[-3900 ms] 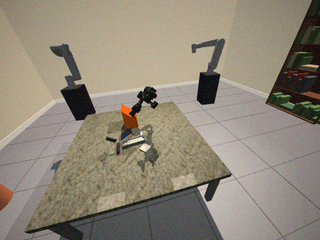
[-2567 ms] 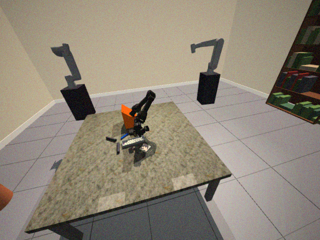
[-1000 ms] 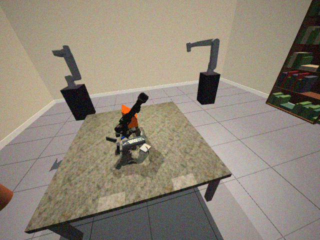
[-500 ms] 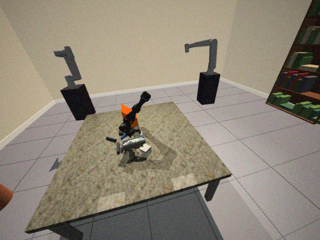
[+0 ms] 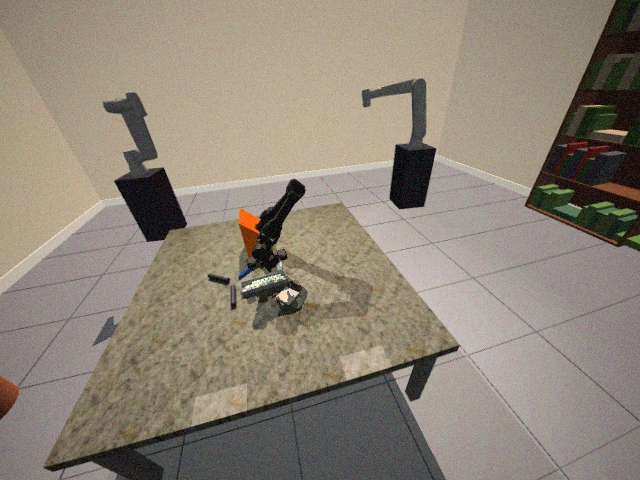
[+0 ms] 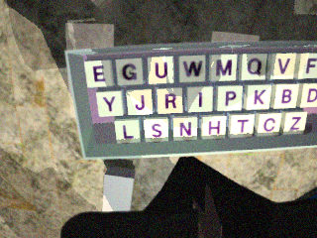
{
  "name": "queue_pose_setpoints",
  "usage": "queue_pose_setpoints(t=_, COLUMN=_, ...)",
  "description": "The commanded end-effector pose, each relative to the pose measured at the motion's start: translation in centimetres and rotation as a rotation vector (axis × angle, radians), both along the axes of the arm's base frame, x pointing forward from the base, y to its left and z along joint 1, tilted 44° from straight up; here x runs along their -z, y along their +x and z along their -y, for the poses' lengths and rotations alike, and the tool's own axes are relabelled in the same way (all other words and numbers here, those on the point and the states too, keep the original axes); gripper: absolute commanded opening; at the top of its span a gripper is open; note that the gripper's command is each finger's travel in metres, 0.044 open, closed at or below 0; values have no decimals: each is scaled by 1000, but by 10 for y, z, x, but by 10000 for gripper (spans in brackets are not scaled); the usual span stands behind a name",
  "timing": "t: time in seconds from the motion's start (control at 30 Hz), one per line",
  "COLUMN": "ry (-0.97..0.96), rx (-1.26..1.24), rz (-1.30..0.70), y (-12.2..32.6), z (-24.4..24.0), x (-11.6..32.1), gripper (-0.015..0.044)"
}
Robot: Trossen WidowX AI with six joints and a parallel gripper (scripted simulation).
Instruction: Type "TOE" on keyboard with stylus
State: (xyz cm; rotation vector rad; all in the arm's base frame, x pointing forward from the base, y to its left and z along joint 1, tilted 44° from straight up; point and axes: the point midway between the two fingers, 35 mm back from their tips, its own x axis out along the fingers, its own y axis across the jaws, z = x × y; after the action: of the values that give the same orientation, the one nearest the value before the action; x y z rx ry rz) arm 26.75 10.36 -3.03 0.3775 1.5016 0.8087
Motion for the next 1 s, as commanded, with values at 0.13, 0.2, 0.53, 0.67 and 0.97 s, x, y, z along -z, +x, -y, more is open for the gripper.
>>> queue_pose_setpoints(t=0.13, ry=2, rx=2, rz=0, y=6, z=24, x=-28, gripper=0)
queue_pose_setpoints(t=0.2, ry=3, rx=2, rz=0, y=7, z=38, x=-43, gripper=0)
queue_pose_setpoints(t=0.53, ry=7, rx=14, rz=10, y=10, z=36, x=-41, gripper=0)
queue_pose_setpoints(t=0.67, ry=8, rx=10, rz=8, y=9, z=36, x=-41, gripper=79)
queue_pose_setpoints(t=0.97, ry=8, rx=10, rz=7, y=9, z=36, x=-41, gripper=0)
